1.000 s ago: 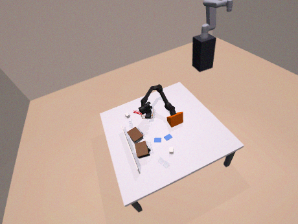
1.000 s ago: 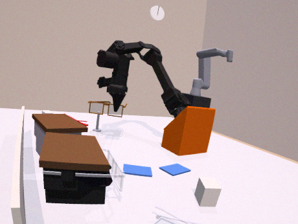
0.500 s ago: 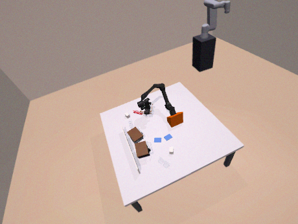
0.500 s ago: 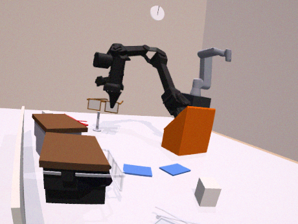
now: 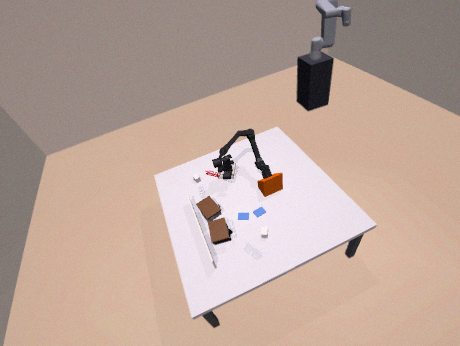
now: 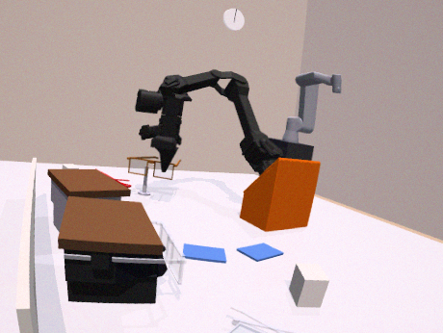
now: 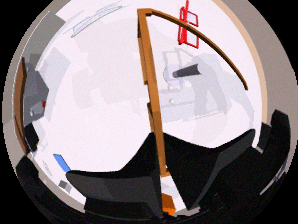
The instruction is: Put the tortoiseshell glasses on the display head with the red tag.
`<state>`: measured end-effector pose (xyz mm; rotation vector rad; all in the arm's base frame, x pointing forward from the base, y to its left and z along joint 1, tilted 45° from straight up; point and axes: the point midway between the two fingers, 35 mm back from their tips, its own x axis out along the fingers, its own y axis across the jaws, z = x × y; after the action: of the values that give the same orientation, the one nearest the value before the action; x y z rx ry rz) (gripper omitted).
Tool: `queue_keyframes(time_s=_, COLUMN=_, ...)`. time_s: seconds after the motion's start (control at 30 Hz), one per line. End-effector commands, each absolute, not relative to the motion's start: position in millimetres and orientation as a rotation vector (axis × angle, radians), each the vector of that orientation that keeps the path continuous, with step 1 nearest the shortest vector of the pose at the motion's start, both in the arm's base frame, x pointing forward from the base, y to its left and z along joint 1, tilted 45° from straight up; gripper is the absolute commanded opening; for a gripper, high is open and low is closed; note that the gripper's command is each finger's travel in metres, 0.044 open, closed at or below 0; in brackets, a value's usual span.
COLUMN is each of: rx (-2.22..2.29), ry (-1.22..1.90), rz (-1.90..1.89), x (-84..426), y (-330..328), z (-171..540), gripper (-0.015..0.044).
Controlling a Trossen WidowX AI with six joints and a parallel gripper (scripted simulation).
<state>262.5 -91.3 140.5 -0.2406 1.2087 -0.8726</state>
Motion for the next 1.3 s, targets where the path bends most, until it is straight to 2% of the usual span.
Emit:
queue_keyframes(time_s=0.0, rx=-0.249, ry=1.209, rz=-0.873, x=262.3, y=-106.3, z=126.6, gripper=0.0)
queue_keyframes(time_s=1.27, rx=-0.251, ry=1.21, rz=-0.874, x=250.6, y=-98.4, z=107.9, gripper=0.0)
